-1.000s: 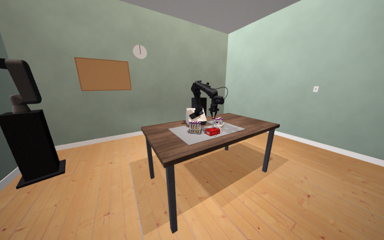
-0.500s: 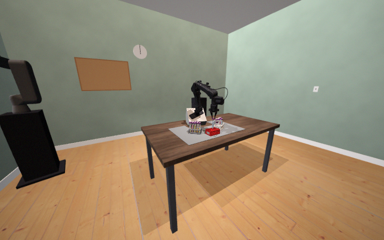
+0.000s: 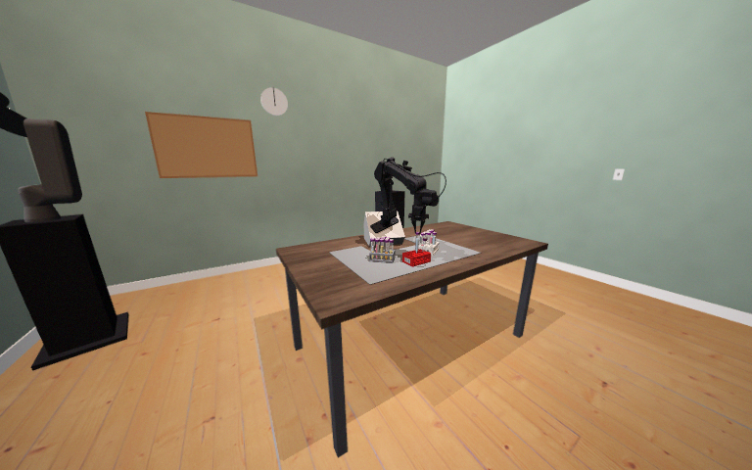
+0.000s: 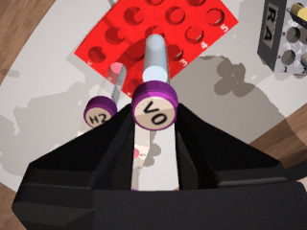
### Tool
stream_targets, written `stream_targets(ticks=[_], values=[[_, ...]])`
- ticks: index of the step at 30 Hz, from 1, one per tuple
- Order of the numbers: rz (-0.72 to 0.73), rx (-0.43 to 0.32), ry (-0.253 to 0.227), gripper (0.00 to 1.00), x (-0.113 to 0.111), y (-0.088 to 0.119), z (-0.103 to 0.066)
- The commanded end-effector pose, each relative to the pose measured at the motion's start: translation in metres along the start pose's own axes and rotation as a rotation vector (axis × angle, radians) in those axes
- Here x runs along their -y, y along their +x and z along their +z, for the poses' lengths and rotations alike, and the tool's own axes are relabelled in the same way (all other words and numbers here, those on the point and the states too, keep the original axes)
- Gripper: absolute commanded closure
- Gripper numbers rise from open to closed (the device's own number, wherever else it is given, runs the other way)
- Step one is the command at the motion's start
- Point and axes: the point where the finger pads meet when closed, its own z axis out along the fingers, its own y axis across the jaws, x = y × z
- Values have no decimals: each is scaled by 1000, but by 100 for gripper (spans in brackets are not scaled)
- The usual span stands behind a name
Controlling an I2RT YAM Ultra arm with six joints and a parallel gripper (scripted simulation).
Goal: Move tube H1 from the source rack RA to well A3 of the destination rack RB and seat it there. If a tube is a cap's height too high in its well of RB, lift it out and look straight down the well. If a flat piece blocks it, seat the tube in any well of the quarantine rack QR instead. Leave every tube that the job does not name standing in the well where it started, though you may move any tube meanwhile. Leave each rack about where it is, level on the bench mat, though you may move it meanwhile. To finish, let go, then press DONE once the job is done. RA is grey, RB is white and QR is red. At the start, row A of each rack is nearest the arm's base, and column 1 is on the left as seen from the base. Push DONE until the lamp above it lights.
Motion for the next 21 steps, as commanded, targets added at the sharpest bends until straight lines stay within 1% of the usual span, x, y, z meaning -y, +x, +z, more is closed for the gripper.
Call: stream_targets(ticks=[1, 3, 5, 6, 8, 11, 12, 13, 16, 19, 21], values=[[7, 30, -23, 100, -3, -9, -4], [-1, 12, -6, 100, 0, -3, 3], [-1, 12, -6, 100, 0, -3, 3], [-2, 28, -35, 100, -8, -8, -5], [-10, 12, -14, 100, -2, -1, 3], [-7, 16, -18, 100, 0, 0, 3], [1, 32, -36, 100, -5, -6, -3], [5, 35, -37, 100, -5, -8, -3], [1, 16, -11, 100, 2, -1, 7], [8, 33, -28, 100, -2, -7, 2], [3, 26, -23, 100, -2, -5, 5]])
